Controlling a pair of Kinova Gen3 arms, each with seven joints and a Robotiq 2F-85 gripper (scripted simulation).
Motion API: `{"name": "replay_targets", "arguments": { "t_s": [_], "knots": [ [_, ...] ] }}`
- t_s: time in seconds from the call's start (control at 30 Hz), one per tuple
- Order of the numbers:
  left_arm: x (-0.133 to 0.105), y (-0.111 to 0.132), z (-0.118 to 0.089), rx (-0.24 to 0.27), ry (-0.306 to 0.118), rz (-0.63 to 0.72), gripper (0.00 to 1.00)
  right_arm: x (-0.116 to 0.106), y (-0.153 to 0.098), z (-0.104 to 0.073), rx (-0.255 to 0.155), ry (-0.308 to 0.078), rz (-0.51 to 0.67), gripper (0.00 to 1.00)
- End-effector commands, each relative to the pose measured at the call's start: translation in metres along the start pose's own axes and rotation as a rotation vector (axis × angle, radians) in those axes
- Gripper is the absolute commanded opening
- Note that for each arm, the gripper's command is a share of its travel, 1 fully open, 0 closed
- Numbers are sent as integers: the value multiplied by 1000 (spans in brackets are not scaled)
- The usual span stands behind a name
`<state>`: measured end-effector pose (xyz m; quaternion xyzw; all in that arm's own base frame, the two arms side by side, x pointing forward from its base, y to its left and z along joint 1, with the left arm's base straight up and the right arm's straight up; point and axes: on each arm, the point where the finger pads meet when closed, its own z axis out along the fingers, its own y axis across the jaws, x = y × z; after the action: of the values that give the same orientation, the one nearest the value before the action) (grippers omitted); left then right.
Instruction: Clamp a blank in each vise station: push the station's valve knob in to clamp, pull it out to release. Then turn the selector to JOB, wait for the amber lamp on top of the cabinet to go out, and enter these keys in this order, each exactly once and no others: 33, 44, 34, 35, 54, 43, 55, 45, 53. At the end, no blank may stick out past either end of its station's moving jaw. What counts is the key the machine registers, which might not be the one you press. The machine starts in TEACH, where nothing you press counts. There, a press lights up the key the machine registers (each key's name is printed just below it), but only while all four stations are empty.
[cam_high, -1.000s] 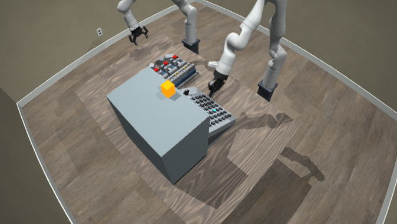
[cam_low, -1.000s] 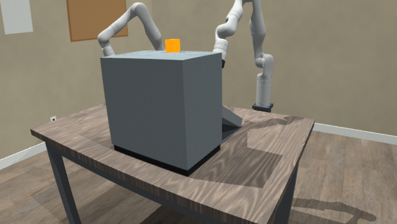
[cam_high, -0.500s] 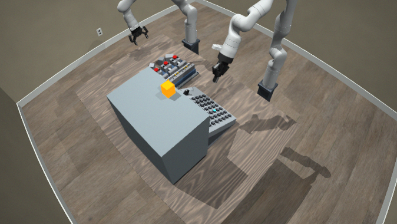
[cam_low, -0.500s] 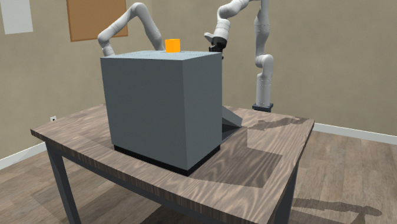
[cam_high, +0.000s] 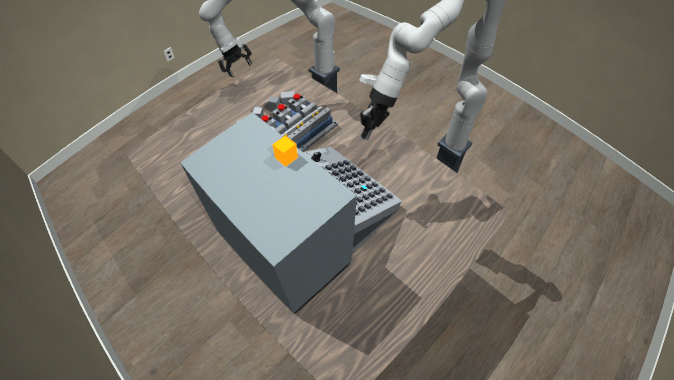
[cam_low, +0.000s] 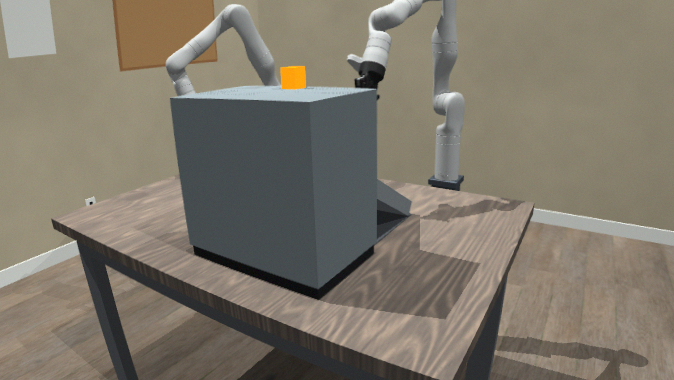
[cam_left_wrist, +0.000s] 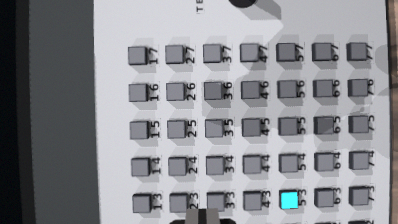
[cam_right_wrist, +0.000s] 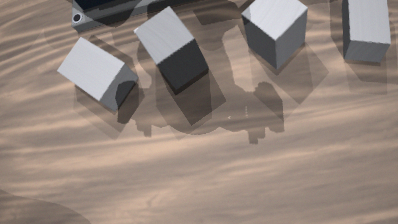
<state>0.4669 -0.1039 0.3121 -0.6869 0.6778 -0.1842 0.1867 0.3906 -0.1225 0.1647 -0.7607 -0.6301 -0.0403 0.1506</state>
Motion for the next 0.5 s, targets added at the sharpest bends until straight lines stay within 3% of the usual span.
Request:
{"name": "replay_targets", "arguments": {
  "t_s": [0.0, 0.07, 0.1, 0.3, 0.4, 0.47],
  "knots": [
    [0, -1, -1, 2, 1, 0, 99, 0, 0, -1, -2, 0, 0, 1000],
    [0, -1, -1, 2, 1, 0, 99, 0, 0, -1, -2, 0, 0, 1000],
    [0, -1, -1, 2, 1, 0, 1000, 0, 0, -1, -1, 0, -1, 1000],
    [0, -1, -1, 2, 1, 0, 1000, 11, 4, -1, 4, -12, -59, 1000],
    [0, -1, -1, 2, 1, 0, 1000, 39, 12, -4, 18, -42, -204, 1000],
    [0, -1, -1, 2, 1, 0, 1000, 69, 19, -5, 32, -72, -351, 1000]
  ]
}}
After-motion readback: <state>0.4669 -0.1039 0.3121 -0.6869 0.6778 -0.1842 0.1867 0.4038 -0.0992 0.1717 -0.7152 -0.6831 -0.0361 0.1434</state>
